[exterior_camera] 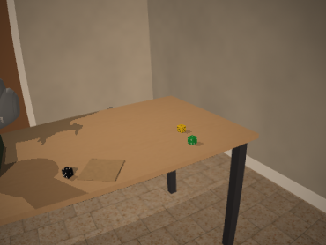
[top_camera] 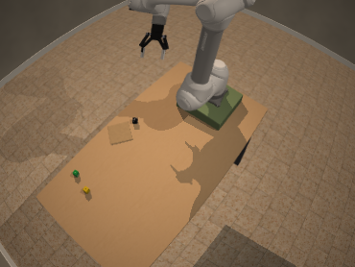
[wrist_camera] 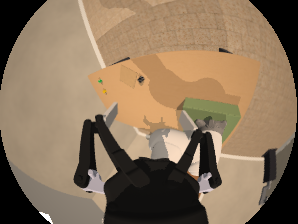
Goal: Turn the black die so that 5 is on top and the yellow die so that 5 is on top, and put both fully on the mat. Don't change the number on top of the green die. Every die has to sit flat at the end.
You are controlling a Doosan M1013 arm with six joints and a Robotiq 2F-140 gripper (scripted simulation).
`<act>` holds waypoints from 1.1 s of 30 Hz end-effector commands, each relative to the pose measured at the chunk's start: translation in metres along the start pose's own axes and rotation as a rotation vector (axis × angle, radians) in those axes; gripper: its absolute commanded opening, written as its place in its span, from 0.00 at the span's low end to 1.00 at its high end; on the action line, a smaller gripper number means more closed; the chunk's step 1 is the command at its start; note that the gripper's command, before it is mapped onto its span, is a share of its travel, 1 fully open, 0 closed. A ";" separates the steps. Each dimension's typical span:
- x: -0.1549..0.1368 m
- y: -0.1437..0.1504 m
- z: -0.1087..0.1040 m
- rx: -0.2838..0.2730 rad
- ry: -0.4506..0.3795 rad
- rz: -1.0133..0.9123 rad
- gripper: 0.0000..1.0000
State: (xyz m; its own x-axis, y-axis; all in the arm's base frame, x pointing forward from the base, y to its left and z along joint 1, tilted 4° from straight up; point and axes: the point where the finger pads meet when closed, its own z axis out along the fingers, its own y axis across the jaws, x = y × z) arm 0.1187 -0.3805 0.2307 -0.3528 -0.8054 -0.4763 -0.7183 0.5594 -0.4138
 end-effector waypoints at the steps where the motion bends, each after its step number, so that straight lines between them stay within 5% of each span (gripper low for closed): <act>1: 0.000 0.000 0.000 0.000 0.000 0.000 1.00; 21: 0.002 -0.003 0.000 -0.007 -0.001 -0.001 1.00; 33: 0.061 -0.100 0.020 -0.195 0.007 -0.029 1.00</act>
State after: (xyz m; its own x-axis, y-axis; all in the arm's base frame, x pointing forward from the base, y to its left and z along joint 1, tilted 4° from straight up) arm 0.1605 -0.4514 0.2320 -0.3360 -0.8182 -0.4666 -0.7965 0.5112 -0.3229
